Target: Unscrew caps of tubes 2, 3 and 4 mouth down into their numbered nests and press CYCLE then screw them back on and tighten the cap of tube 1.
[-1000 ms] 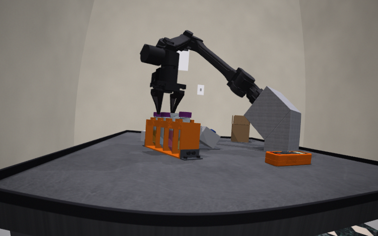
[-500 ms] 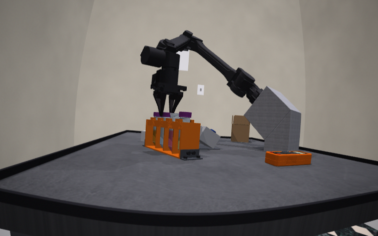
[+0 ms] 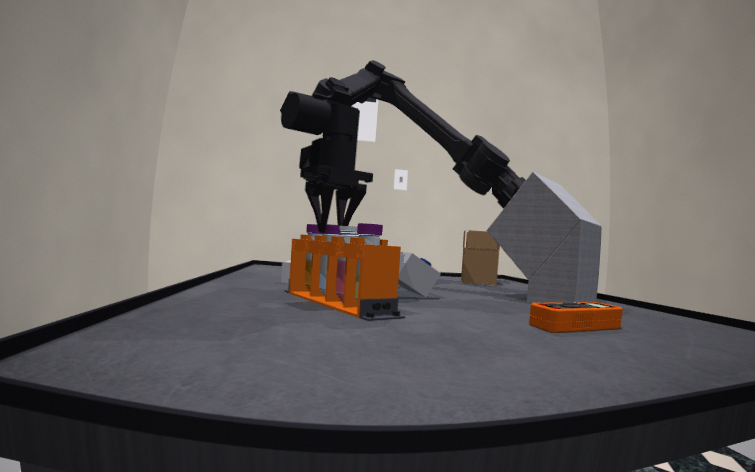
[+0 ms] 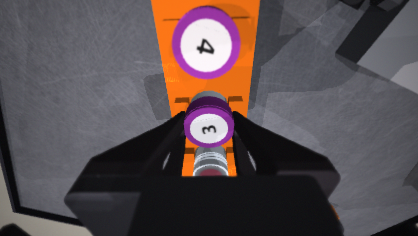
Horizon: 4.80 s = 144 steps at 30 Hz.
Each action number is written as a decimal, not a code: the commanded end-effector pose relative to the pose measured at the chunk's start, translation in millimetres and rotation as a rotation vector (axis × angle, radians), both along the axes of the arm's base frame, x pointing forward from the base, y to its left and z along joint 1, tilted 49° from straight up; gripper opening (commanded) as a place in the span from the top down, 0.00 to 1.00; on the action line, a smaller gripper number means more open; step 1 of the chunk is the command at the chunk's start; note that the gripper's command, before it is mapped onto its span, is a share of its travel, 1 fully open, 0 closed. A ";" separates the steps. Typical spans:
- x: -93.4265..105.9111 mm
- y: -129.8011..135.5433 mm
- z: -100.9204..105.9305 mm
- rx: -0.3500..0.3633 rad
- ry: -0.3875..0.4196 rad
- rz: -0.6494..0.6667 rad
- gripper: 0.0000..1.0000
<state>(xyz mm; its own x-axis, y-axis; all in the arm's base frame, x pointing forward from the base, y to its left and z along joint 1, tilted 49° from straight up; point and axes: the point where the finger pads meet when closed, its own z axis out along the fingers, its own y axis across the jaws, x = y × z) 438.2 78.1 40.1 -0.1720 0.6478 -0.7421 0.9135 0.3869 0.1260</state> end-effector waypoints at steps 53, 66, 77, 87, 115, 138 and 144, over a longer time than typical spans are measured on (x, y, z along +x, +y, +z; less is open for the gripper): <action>-0.4 1.2 1.9 -0.885 1.553 1.574 1.00; -0.5 1.1 2.0 -1.073 1.883 1.903 1.00; -0.6 1.9 2.8 -1.264 2.209 2.229 1.00; 3.7 5.3 5.2 -1.280 2.234 2.247 1.00; 3.9 0.5 0.9 -0.977 1.758 1.750 0.51; 3.8 0.2 0.9 -0.622 1.113 1.106 0.51; 3.8 0.3 1.0 -0.527 0.943 0.934 0.51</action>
<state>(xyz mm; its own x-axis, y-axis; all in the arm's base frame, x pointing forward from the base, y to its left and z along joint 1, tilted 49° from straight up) 439.8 81.0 40.4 -0.8879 -0.4552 -0.0664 -0.2574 0.6113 -0.7484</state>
